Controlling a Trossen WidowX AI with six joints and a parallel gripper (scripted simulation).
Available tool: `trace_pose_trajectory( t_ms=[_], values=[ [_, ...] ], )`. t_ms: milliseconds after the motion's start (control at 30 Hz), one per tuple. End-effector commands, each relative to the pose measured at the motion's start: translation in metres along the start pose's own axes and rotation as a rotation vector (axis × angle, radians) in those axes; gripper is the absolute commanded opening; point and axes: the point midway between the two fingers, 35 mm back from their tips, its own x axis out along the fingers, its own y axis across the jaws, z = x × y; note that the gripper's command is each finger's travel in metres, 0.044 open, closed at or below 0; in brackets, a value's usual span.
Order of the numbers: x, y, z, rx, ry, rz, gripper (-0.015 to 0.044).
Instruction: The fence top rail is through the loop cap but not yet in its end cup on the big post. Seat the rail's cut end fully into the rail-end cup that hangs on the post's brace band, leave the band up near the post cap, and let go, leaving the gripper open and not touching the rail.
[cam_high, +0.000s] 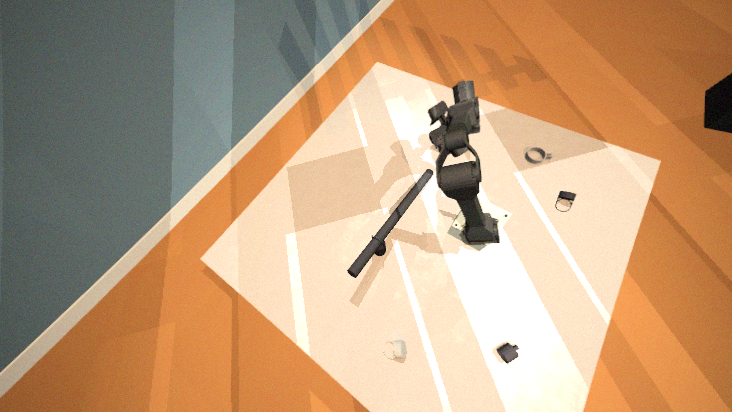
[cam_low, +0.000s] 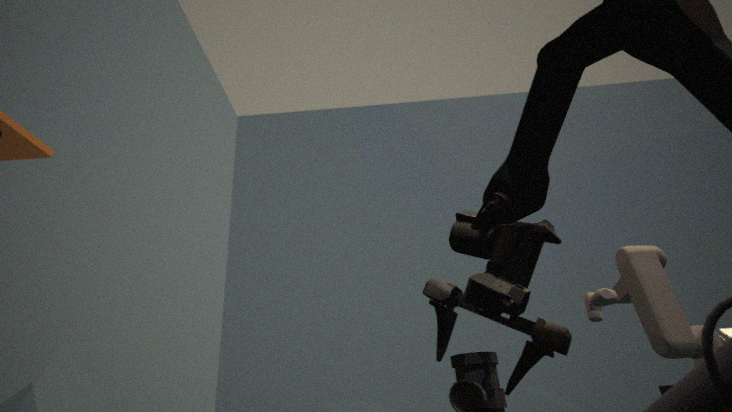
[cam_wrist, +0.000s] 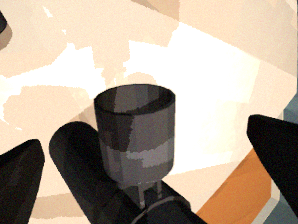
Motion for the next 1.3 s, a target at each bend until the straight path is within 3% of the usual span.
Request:
trace_pose_trajectory(
  t_ms=[0,1133,1267],
  values=[
    [0.009,0.003,0.000,0.008,-0.008,0.008,0.0440],
    [0.061,0.004,0.003,0.008,-0.013,0.006,0.0440],
    [0.061,0.004,0.003,0.008,-0.013,0.006,0.0335]
  ],
)
